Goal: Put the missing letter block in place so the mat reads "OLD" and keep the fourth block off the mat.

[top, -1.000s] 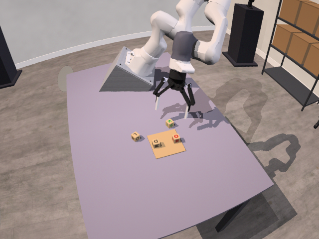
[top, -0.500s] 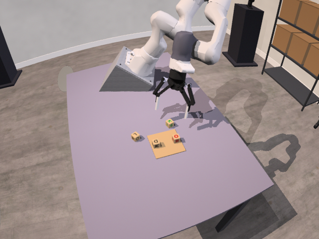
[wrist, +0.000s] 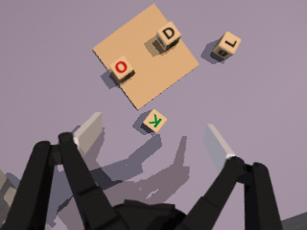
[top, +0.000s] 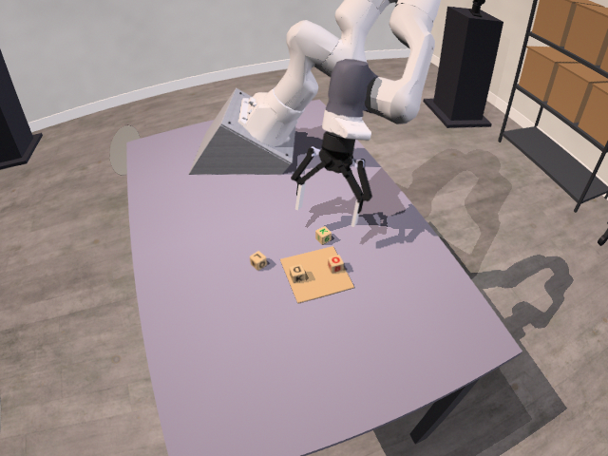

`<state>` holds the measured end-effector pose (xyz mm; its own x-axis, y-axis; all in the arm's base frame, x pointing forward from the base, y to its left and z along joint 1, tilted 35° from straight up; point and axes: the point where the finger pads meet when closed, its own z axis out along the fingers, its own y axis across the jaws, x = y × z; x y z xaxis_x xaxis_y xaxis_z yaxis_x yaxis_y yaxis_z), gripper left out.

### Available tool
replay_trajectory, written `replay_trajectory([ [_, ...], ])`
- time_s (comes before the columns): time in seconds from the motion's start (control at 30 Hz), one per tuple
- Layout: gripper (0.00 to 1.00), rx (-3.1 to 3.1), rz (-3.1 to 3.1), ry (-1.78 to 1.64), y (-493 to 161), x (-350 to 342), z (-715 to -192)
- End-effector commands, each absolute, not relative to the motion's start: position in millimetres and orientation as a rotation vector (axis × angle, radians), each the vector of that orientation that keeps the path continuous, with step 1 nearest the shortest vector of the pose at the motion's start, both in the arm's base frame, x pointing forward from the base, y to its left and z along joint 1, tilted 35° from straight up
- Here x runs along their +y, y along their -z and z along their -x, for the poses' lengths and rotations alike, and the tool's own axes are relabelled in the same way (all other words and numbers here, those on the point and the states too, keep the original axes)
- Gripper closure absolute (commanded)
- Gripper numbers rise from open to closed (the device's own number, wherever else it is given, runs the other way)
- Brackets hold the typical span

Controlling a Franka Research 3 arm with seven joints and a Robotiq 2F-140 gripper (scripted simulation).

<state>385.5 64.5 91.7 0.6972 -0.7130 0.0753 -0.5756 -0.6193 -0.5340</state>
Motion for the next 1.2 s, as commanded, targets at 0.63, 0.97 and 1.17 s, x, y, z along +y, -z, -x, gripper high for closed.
replay_trajectory([
  [0.63,0.00,0.987,2.426,0.382,-101.1,62.1,-405.2],
  [0.97,0.00,0.991,2.430,0.386,-141.3,34.1,-480.0],
  [1.17,0.00,0.991,2.430,0.386,-141.3,34.1,-480.0],
])
